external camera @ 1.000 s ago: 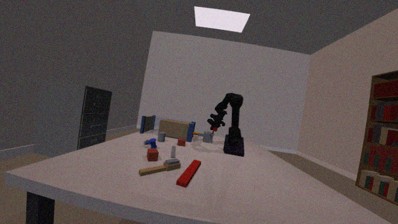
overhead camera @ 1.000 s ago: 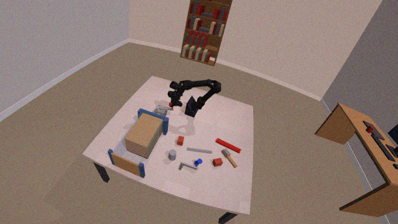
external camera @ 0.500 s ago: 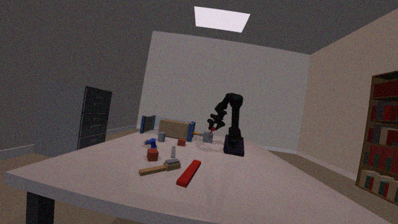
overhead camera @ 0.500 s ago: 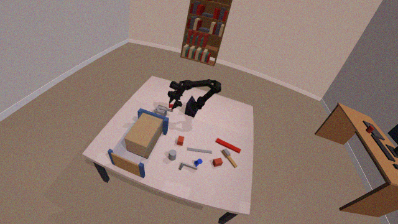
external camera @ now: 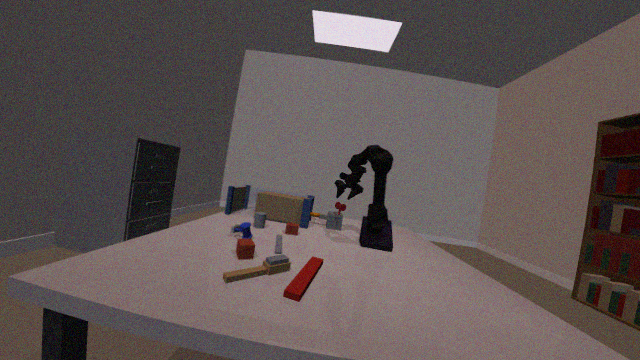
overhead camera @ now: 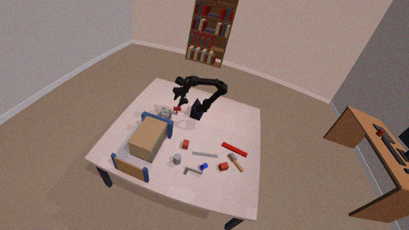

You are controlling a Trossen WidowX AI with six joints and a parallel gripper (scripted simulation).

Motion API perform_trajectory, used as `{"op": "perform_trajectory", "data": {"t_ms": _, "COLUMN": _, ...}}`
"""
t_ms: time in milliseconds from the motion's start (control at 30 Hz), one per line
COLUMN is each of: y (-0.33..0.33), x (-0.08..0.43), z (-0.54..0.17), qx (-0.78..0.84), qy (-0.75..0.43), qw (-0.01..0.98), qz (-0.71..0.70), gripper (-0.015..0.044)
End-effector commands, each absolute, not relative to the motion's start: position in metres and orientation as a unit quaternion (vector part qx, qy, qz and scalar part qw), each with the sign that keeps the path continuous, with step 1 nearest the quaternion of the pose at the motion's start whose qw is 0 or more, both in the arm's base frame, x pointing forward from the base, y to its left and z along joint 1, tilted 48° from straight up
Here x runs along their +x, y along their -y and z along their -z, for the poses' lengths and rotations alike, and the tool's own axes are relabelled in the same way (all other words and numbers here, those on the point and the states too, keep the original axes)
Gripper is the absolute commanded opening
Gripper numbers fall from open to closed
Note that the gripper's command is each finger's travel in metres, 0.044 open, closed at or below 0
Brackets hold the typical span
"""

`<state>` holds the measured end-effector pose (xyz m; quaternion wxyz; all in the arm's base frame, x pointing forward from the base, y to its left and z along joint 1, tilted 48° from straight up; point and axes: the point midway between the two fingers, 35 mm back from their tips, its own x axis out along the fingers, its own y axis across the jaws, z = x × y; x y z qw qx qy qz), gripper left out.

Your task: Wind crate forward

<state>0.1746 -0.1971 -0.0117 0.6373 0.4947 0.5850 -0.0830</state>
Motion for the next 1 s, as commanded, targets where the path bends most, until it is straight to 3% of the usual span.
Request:
{"op": "perform_trajectory", "data": {"t_ms": 0, "y": 0.2, "x": 0.173, "z": 0.006, "qx": 0.494, "qy": -0.589, "qw": 0.635, "qz": 0.08, "gripper": 0.044}}
{"op": "perform_trajectory", "data": {"t_ms": 400, "y": 0.22, "x": 0.144, "z": -0.046, "qx": 0.495, "qy": -0.59, "qw": 0.633, "qz": 0.08, "gripper": 0.044}}
{"op": "perform_trajectory", "data": {"t_ms": 967, "y": 0.292, "x": 0.215, "z": 0.03, "qx": 0.494, "qy": -0.672, "qw": 0.552, "qz": 0.028, "gripper": 0.044}}
